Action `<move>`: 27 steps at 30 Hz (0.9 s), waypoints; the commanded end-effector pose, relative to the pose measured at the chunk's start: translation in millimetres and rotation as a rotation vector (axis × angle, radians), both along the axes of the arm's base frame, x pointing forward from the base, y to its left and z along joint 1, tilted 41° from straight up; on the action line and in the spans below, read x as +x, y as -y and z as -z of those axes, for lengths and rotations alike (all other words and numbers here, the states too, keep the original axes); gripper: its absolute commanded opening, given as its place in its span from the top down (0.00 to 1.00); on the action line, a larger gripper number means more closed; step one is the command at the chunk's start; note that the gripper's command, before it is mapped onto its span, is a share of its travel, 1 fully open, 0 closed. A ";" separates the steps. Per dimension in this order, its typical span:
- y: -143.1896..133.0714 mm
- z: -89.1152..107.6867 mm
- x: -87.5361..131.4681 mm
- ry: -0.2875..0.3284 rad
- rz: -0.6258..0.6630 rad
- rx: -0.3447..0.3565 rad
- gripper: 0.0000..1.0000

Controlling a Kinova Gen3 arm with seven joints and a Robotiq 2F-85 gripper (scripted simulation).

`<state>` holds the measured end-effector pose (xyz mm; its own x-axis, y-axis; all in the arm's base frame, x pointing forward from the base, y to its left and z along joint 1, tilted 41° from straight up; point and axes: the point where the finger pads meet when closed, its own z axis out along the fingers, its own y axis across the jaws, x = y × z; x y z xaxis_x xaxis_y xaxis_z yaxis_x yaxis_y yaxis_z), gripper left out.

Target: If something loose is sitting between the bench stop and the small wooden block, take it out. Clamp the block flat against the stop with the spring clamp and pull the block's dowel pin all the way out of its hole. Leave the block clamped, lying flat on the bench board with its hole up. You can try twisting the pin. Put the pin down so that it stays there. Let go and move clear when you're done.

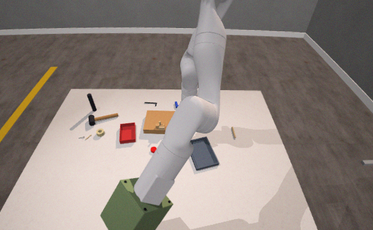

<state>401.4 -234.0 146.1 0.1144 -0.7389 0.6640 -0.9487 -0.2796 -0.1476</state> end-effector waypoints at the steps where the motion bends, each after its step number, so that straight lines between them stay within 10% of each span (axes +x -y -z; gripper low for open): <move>1: -4.5 0.2 6.1 0.046 0.050 0.017 0.68; 27: -30.1 7.9 28.4 0.243 0.279 0.147 0.68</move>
